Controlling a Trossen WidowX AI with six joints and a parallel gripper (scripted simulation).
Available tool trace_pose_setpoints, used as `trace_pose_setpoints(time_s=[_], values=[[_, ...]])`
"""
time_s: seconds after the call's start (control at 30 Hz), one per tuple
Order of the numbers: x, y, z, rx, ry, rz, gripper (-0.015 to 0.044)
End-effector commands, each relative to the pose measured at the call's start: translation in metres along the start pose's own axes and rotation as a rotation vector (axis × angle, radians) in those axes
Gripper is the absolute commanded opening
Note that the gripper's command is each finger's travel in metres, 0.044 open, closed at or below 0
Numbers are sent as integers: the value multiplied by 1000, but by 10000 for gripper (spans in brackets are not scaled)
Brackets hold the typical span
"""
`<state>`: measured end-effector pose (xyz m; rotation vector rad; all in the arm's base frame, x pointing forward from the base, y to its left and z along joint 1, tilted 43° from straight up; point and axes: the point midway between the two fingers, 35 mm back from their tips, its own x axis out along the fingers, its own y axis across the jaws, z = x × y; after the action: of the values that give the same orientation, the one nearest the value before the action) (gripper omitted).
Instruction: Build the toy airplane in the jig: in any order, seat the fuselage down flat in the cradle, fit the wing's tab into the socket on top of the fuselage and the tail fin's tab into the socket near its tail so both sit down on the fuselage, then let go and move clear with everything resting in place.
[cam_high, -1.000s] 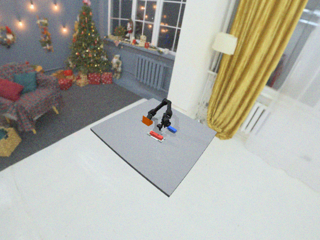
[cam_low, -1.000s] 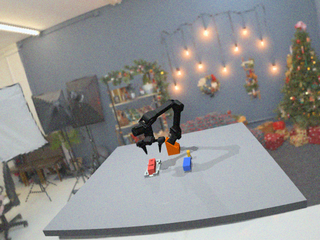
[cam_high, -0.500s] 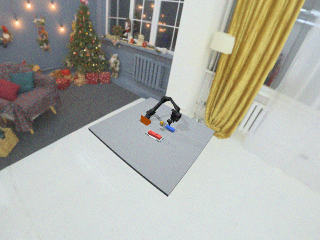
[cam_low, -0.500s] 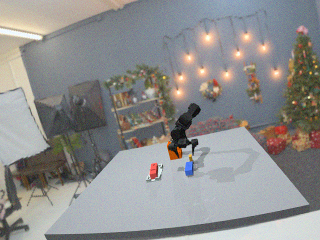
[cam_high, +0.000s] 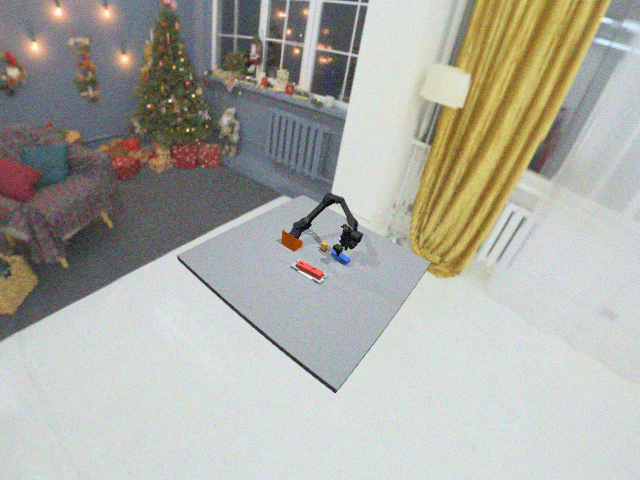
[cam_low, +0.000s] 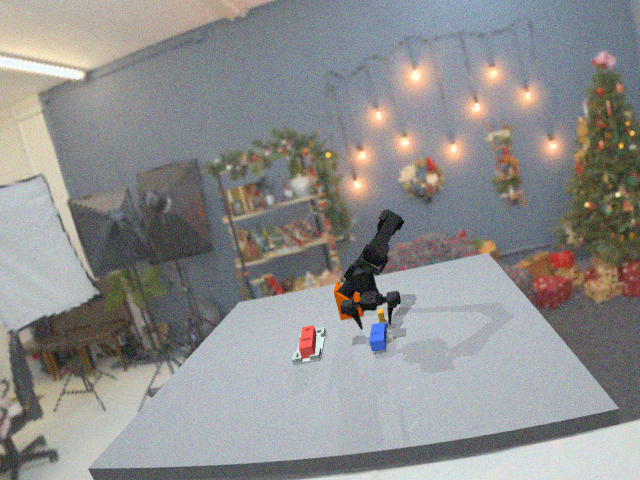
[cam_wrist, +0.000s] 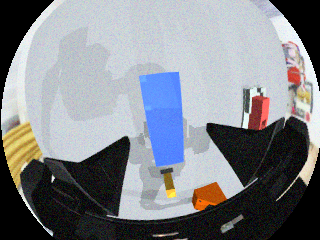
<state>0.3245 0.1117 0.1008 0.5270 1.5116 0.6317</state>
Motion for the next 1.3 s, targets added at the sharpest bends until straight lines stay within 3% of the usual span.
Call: trace_pose_setpoints(time_s=[0.0, 0.83, 1.13, 1.27], values=[[6, 1, 0, 4, 1, 7, 440], [44, 1, -1, 3, 1, 8, 440], [44, 1, -1, 3, 1, 8, 204], [44, 1, -1, 3, 1, 8, 177]])
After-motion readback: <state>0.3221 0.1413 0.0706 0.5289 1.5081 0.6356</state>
